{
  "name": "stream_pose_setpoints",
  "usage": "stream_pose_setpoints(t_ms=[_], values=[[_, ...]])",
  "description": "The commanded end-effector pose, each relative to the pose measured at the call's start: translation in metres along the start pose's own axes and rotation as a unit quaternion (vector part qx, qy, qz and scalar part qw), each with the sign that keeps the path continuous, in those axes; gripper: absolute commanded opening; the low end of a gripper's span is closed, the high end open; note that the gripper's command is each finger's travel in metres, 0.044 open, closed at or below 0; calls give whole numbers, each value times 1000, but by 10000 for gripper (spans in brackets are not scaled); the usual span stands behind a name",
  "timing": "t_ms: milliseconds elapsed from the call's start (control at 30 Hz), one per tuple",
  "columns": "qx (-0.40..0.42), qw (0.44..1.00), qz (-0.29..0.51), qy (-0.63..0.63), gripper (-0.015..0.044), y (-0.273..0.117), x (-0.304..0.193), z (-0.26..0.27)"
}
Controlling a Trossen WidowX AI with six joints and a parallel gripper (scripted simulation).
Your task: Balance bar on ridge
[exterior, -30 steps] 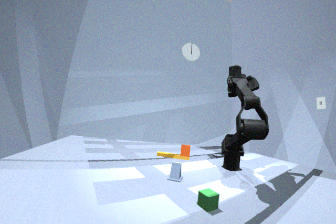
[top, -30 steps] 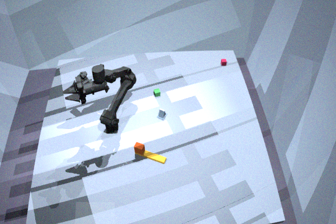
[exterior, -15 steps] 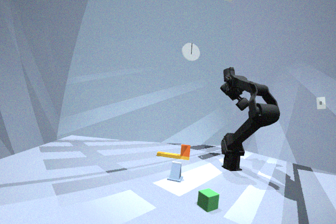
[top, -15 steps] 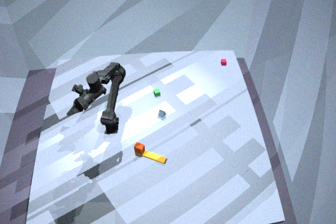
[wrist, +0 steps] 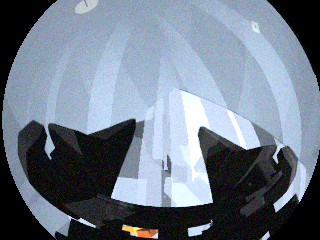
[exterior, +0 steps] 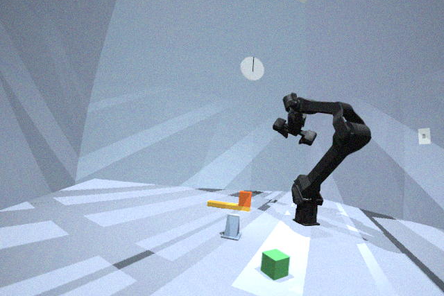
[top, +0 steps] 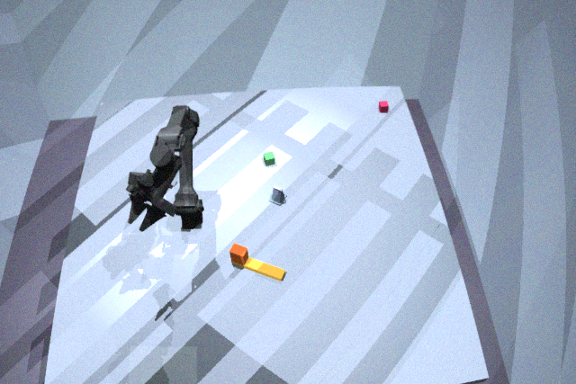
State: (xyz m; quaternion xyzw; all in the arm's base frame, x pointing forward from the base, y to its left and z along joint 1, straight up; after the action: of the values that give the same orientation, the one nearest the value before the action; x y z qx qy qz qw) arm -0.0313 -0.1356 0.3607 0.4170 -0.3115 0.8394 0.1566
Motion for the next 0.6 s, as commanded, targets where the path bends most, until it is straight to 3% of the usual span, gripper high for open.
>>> stream_pose_setpoints(t_ms=[0, 567], values=[[13, 997, 51, -64, 315, 8, -9, 14], [99, 913, 229, -323, 315, 18, -58, 67]])
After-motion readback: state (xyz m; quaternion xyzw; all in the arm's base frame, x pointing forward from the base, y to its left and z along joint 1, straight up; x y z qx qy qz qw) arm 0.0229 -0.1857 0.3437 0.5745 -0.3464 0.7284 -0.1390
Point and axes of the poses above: the point midway between the two fingers, 35 mm back from their tips, its own y axis out along the fingers, its own z axis across the jaws, x = y × z, the point moved 10 cm from there along -y, back along the fingers, and after that the axes turned 4 degrees about y, right-handed, at the moved point
